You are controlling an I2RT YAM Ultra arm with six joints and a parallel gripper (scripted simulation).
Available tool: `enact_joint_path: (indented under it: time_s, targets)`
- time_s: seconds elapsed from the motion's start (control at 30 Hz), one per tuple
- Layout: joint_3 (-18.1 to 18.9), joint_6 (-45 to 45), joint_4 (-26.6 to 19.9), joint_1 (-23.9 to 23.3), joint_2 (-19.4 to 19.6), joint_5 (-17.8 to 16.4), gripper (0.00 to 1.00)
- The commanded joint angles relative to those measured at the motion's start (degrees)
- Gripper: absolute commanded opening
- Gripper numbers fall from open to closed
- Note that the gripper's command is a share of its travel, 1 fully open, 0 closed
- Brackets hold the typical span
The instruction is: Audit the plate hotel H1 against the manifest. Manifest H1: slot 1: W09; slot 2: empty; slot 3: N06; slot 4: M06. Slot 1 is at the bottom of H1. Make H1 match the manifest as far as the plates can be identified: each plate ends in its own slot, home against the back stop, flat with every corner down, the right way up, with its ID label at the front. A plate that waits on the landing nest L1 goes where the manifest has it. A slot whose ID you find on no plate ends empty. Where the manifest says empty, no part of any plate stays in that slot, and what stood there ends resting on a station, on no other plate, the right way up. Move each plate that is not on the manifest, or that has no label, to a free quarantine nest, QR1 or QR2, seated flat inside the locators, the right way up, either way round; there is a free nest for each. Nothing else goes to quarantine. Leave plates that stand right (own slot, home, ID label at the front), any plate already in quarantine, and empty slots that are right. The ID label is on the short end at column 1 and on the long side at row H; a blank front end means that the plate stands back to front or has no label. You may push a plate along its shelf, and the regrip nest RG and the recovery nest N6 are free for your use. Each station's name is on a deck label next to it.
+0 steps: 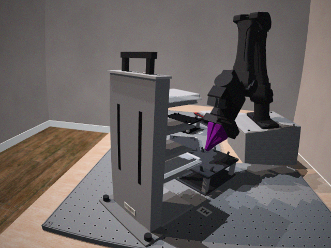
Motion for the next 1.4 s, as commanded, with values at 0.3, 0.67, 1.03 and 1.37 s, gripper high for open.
enact_joint_path:
  time_s: [0.3,0.67,1.03,1.37]
  targets:
    - [1.9,-0.1,0.2,0.0,0.8,0.0,0.00]
    - [3.2,-0.1,-0.2,0.1,1.7,0.0,0.00]
    - [4.9,-0.1,-0.6,0.1,2.9,0.0,0.00]
    - [6.1,0.0,-1.0,0.1,3.8,0.1,0.00]
